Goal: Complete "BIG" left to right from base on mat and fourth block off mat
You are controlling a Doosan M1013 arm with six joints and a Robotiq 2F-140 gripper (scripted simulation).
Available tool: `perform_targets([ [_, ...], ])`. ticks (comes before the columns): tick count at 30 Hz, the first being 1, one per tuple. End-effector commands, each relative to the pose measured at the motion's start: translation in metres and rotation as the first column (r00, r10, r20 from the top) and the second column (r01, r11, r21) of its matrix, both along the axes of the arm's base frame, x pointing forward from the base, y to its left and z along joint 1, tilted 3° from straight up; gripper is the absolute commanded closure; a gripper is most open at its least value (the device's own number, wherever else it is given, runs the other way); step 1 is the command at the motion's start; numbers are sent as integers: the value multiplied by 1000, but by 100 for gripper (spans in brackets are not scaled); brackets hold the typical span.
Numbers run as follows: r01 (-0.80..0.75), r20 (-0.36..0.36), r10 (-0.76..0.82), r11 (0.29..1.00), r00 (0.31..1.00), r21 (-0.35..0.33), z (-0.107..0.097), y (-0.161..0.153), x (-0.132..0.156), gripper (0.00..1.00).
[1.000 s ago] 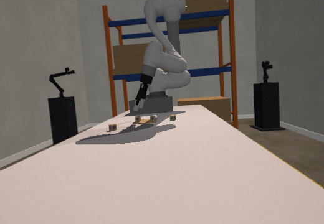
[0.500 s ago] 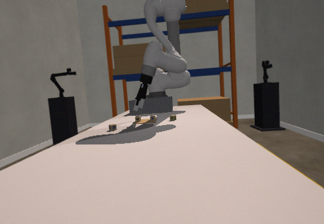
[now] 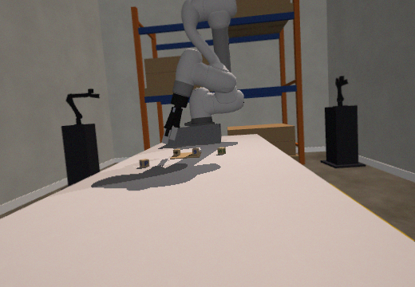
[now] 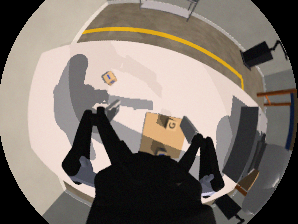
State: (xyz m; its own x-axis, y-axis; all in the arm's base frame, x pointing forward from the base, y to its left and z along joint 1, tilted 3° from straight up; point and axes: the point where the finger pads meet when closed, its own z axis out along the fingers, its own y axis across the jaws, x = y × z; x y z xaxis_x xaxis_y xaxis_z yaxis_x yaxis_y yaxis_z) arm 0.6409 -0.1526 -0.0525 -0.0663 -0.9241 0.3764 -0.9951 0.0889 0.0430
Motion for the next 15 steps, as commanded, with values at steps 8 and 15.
perform_targets([
  [8,0,-4,0,1000,1000,3,-9,-70,120,0],
  [15,0,-4,0,1000,1000,4,-11,-81,134,0],
])
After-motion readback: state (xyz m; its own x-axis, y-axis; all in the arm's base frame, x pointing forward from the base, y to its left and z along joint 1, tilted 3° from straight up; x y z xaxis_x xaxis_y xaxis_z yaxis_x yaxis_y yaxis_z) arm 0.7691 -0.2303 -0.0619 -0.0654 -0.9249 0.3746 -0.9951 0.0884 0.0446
